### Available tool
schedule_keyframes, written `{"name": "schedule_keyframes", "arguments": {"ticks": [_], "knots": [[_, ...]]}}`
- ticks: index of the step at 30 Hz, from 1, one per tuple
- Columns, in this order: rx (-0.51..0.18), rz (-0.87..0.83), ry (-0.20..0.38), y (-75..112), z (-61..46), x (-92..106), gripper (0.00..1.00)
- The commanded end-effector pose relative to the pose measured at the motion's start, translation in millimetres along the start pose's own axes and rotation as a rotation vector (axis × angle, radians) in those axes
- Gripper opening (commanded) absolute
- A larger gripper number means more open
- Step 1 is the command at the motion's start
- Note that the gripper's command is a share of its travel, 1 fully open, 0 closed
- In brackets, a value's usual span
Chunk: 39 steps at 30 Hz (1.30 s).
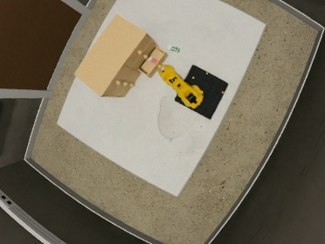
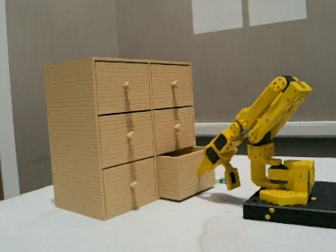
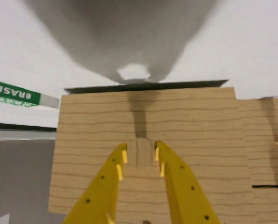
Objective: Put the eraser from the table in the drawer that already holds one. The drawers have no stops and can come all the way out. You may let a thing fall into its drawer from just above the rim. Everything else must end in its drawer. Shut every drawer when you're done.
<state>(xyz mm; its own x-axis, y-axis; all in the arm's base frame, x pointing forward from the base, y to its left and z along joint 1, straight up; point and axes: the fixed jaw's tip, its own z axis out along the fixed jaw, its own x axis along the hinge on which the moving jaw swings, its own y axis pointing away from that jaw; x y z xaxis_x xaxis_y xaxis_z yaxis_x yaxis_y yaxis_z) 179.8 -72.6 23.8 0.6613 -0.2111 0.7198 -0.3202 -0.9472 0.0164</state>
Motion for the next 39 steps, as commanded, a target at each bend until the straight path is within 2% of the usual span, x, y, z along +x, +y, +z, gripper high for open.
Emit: {"name": "schedule_keyframes", "arguments": {"ticks": [1, 39], "knots": [[-0.012, 0.022, 0.0, 3.1, -1.6, -1.7, 0.0], [-0.015, 0.024, 0.0, 3.7, -4.9, -4.7, 0.0]]}}
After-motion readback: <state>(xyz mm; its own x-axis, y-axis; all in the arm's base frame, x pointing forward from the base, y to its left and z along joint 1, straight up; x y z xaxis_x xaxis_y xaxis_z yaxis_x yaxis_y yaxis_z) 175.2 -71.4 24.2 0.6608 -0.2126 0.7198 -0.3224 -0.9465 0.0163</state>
